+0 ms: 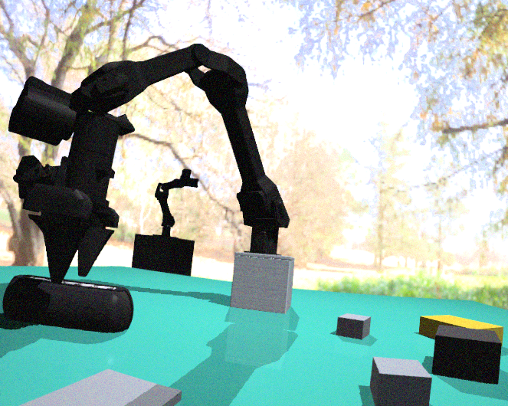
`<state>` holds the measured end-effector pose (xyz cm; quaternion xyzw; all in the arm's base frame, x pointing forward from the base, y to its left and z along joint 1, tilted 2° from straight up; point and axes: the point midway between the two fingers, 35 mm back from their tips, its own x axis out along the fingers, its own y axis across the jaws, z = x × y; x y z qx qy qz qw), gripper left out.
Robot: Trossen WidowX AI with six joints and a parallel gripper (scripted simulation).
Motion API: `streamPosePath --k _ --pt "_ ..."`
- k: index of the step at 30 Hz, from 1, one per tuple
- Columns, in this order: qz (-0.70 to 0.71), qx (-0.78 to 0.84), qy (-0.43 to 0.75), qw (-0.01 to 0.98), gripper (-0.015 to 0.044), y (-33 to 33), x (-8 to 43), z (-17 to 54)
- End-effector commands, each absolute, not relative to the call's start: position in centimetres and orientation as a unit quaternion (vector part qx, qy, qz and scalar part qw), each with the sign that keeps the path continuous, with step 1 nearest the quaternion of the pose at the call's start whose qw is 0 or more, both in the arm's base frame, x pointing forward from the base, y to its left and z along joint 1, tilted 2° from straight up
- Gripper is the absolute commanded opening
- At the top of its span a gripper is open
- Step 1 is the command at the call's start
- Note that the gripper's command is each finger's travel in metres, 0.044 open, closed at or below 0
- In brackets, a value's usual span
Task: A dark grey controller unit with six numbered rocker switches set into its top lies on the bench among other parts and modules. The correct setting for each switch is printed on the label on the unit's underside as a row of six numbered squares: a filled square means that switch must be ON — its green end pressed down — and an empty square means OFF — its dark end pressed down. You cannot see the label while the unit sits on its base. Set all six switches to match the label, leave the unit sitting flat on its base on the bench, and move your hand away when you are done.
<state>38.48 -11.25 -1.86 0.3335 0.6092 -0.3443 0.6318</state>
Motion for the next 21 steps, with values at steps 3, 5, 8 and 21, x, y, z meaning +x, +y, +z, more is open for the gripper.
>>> streamPosePath --k 3,5,8,21 --pt "-0.345 0.335 0.608 0.632 0.044 -11.2 38.4 -1.7" --pt "-0.345 0.335 0.608 0.632 0.044 -11.2 38.4 -1.7" --pt "-0.341 0.332 0.609 0.634 0.0387 -11.2 38.4 -1.7" --pt "0.005 0.031 0.624 0.781 0.0046 -12.8 37.8 0.4"
